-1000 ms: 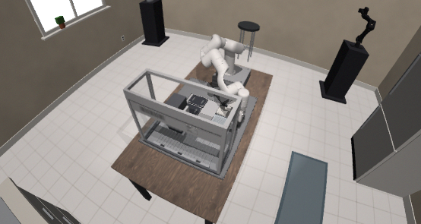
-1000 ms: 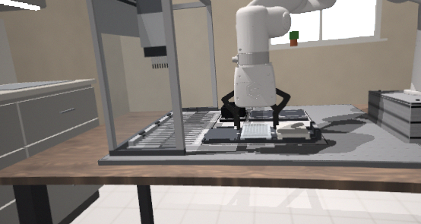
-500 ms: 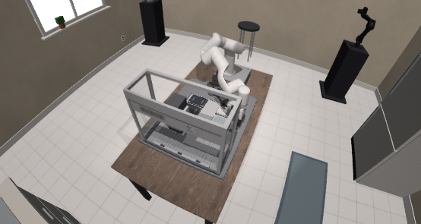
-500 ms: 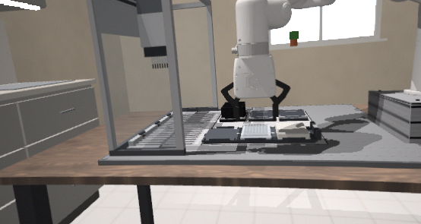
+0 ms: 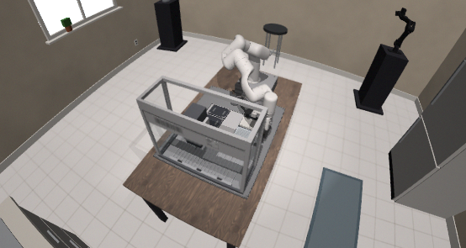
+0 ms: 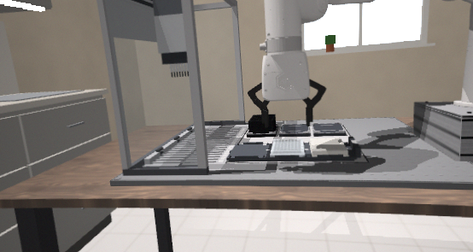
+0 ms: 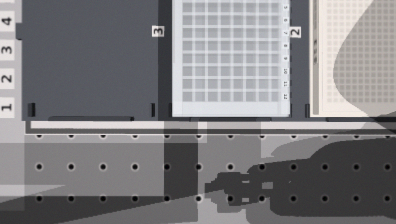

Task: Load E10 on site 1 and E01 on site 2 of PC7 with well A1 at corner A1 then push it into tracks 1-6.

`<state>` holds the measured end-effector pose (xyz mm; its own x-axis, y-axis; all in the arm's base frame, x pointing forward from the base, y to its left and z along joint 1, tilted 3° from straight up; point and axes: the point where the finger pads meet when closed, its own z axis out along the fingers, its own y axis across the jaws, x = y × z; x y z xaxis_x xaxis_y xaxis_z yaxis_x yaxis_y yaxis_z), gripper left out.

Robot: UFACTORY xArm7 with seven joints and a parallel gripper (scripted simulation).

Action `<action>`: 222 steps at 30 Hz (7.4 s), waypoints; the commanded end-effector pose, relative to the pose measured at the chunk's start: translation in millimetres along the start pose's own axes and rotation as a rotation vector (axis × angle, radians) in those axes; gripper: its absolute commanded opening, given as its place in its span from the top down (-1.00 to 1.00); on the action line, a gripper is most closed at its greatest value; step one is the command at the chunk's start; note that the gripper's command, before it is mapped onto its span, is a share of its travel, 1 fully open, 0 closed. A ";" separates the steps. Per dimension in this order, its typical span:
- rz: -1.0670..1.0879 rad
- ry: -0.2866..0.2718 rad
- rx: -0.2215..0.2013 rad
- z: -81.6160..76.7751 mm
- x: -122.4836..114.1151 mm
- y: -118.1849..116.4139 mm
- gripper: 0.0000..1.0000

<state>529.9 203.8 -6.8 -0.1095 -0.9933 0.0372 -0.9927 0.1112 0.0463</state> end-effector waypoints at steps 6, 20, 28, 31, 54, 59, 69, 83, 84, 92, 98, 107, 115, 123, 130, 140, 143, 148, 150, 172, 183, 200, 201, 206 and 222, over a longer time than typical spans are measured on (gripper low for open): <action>0.000 -0.002 0.003 -17.9 -0.8 -0.9 -1.00; -0.167 -0.002 0.003 -17.7 12.8 20.0 -0.63; -0.367 -0.001 0.004 -17.6 29.3 45.2 -0.63; -0.467 -0.001 0.004 -17.5 37.5 57.7 -0.63; -1.167 0.001 0.003 -16.9 95.1 145.7 -0.63; -1.267 0.001 0.003 -16.9 103.3 158.3 -0.63; -1.571 0.001 0.003 -16.7 125.3 191.9 -0.63; -1.571 0.001 0.003 -16.7 125.3 191.9 -0.63; -1.571 0.001 0.003 -16.7 125.3 191.9 -0.63; -1.571 0.001 0.003 -6.7 125.3 191.9 -0.63; -1.571 0.001 0.003 1.6 125.3 191.9 -0.63; -1.571 0.001 0.003 16.6 125.3 191.9 -0.63; -1.571 0.001 0.003 26.6 125.3 191.9 -0.63; -1.571 0.001 0.003 40.0 125.3 191.9 -0.63; -1.571 0.001 0.003 48.3 125.3 192.0 -0.63; -1.571 0.001 0.003 64.9 125.3 192.0 -0.63; -1.571 0.001 0.003 68.2 125.3 192.0 -0.63; -1.571 0.001 0.003 70.2 125.3 191.9 -0.63; -1.571 0.001 0.003 70.2 125.3 191.9 -0.63; -1.571 0.001 0.003 80.9 125.3 191.9 -0.63; -1.571 0.001 0.003 86.9 125.3 191.9 -0.63; -1.571 0.001 0.003 90.2 125.3 191.9 -0.63; -1.571 0.001 0.003 90.2 125.3 191.0 -0.63; -1.571 0.001 0.003 90.2 125.3 185.9 -0.63; -1.571 0.001 0.003 90.1 125.2 171.9 -0.63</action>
<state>336.2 95.5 -84.8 0.9927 -0.1110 -0.0467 -0.1093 -0.9933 0.0372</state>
